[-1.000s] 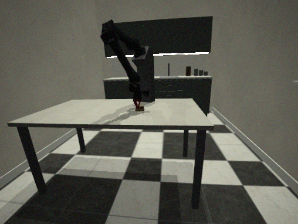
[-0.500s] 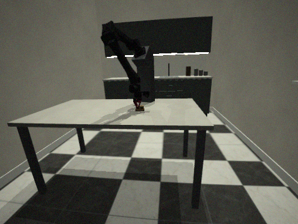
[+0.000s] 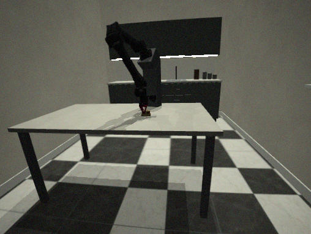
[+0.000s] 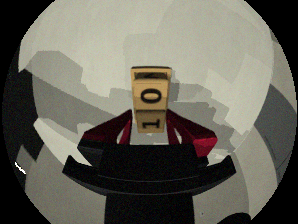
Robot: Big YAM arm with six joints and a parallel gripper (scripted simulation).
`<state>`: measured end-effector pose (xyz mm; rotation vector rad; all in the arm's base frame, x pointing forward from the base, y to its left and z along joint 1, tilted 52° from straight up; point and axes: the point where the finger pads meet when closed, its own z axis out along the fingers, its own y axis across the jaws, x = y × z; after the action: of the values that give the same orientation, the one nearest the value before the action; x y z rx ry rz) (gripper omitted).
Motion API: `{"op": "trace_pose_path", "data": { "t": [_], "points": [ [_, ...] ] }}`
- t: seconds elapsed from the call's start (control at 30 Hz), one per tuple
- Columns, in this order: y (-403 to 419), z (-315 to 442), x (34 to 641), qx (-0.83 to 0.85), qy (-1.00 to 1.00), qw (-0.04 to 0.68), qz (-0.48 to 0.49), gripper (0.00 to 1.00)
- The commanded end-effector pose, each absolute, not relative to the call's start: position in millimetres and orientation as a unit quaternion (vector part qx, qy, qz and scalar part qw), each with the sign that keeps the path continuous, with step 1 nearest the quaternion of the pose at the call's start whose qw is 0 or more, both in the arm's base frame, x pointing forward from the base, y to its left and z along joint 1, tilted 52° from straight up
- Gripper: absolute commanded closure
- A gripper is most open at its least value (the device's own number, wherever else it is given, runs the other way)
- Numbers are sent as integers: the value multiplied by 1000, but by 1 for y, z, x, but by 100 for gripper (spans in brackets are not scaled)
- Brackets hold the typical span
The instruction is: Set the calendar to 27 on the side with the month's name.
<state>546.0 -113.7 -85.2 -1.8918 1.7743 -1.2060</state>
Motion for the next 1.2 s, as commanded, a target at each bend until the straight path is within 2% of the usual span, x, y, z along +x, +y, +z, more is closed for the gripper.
{"op": "trace_pose_path", "data": {
  "t": [0.0,0.47,0.5,1.17],
  "points": [
    [-116,-97,535,-662,615,132,-408,54],
    [-116,-97,535,-662,615,132,-408,54],
    [-116,-97,535,-662,615,132,-408,73],
    [-116,-98,535,-662,615,132,-408,73]
  ]
}}
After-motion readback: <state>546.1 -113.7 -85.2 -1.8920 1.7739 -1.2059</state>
